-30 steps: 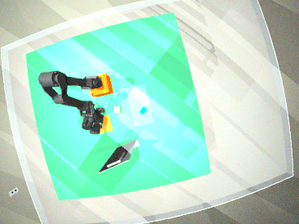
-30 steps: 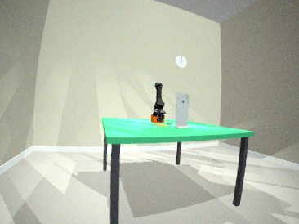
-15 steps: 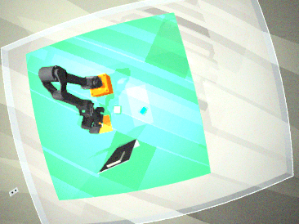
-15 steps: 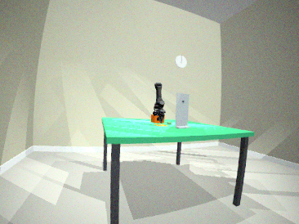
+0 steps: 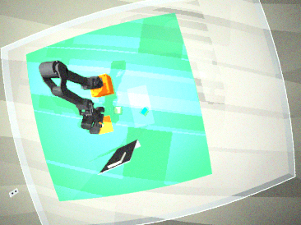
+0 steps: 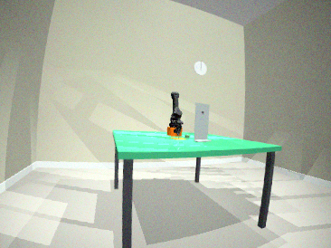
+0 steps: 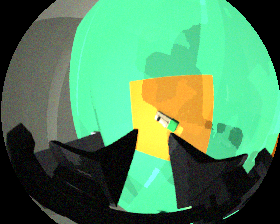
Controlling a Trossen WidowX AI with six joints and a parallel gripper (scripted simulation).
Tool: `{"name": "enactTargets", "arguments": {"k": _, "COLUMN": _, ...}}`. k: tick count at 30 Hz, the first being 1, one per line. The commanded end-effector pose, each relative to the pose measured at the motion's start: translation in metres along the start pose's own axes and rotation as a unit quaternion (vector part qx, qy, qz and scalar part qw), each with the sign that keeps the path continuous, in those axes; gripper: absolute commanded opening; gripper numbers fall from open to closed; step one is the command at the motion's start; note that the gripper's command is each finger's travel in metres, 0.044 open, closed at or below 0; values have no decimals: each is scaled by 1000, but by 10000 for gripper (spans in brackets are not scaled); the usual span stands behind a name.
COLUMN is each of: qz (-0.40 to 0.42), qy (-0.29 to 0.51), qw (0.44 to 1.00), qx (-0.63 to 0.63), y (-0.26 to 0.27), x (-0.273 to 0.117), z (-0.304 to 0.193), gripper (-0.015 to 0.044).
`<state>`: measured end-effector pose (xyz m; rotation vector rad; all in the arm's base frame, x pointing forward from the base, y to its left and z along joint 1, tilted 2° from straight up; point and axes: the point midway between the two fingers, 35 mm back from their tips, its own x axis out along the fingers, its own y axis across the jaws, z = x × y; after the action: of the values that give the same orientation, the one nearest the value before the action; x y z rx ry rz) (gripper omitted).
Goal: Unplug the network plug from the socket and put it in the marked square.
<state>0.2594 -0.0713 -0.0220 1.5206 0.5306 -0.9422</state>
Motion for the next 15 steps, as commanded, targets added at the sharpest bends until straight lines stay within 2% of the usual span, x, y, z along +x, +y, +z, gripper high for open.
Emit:
{"name": "enactTargets", "arguments": {"k": 1, "qz": 0, "qy": -1, "qw": 1000, "qx": 2, "y": -1, "x": -3, "z": 0, "gripper": 156}}
{"name": "enactTargets", "arguments": {"k": 15, "qz": 0, "qy": -1, "qw": 1000, "qx": 2, "y": 8, "x": -11, "z": 0, "gripper": 156}}
